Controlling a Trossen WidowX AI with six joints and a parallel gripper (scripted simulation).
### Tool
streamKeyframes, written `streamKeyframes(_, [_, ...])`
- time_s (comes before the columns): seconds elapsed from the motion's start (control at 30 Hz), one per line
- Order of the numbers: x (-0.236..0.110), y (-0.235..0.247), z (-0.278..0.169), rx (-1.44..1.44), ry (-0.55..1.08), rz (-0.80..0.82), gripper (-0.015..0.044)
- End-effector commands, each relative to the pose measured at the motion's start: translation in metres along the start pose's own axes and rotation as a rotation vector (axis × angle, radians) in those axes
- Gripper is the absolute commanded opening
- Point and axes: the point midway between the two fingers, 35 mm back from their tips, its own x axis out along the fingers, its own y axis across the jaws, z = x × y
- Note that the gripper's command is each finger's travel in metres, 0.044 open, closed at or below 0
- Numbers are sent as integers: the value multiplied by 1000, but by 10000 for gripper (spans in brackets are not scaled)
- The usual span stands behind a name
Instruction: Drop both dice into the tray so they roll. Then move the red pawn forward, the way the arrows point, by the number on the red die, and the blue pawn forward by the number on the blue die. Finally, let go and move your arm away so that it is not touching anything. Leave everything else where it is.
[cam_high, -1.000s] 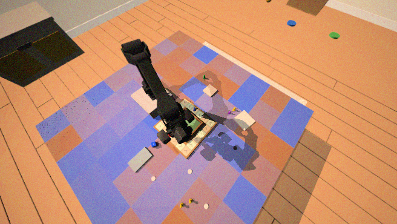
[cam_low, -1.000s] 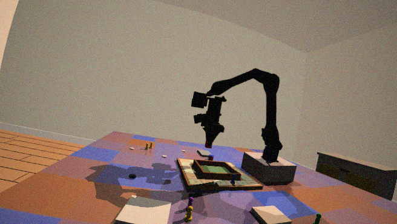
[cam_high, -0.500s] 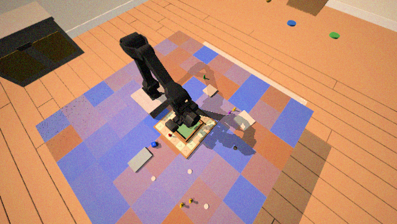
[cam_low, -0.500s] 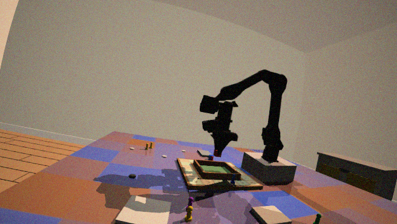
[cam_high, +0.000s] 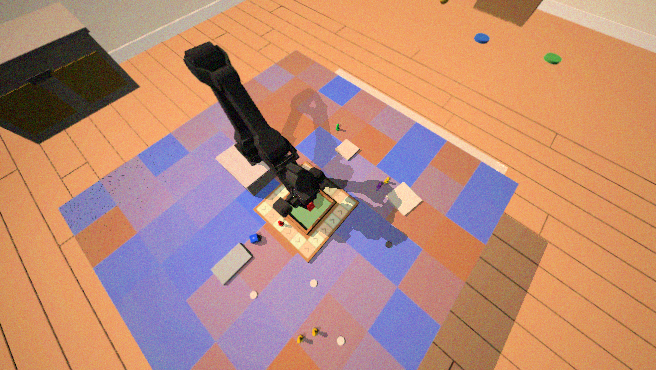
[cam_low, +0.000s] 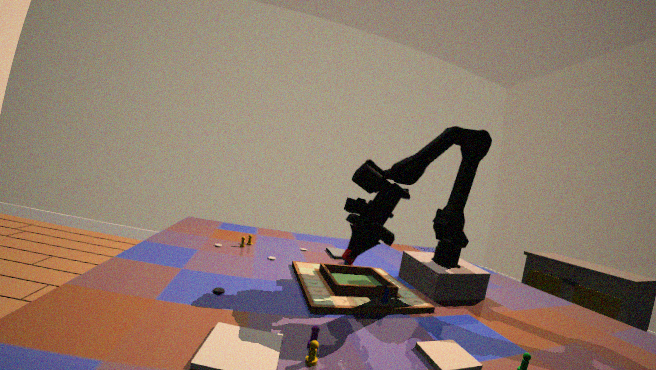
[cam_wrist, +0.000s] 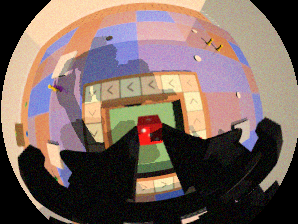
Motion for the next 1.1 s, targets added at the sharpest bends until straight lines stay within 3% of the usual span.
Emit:
streamKeyframes(0.0, [0,1,-1,3,-151,5,0])
streamKeyframes(0.27, [1,0,-1,0,-399,6,0])
streamKeyframes(0.47, [3,-1,1,0,-405,6,0])
streamKeyframes(0.8, [-49,4,-15,0,-403,6,0])
streamKeyframes(1.07, [-52,4,-18,0,-403,6,0])
